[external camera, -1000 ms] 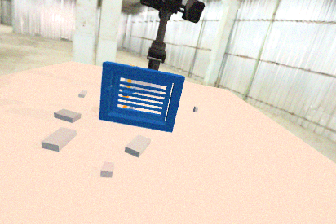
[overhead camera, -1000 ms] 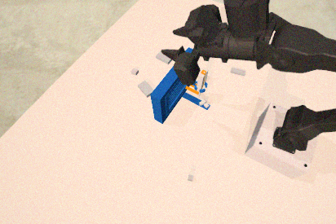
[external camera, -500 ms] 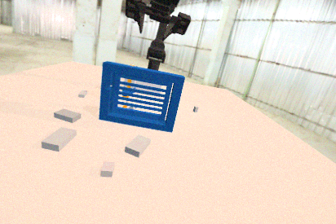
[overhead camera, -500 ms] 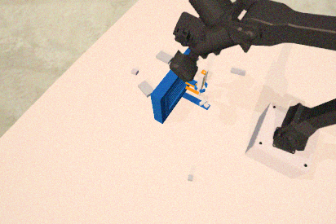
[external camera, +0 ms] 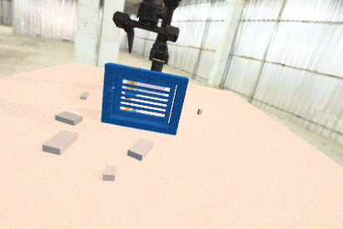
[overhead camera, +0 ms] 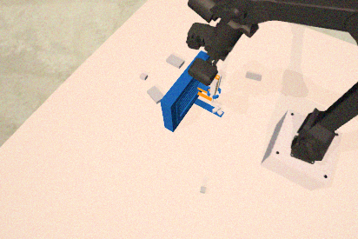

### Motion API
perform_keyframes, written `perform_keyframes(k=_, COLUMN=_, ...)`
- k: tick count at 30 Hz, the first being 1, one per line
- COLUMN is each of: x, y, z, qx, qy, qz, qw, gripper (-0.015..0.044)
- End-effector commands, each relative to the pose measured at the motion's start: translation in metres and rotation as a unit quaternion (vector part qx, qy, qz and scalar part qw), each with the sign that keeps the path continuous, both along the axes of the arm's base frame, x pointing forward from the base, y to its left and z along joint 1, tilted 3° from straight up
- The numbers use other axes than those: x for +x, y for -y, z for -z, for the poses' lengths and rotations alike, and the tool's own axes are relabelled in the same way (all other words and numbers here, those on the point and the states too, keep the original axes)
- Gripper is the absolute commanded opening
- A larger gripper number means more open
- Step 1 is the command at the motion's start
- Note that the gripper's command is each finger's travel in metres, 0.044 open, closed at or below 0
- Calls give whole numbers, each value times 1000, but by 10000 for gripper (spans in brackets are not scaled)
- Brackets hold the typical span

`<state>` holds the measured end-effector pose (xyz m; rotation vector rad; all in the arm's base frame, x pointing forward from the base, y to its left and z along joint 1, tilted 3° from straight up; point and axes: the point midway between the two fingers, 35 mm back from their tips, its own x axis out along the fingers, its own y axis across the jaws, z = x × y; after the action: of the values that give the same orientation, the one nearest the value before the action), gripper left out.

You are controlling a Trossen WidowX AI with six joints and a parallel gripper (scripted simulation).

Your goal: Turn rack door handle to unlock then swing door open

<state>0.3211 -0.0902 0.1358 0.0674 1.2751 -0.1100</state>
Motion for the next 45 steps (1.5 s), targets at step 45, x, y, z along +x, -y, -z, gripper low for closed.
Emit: perform_keyframes(k=45, x=-21, y=12, z=72, qx=48, qy=-135, qz=15, qw=990, gripper=291)
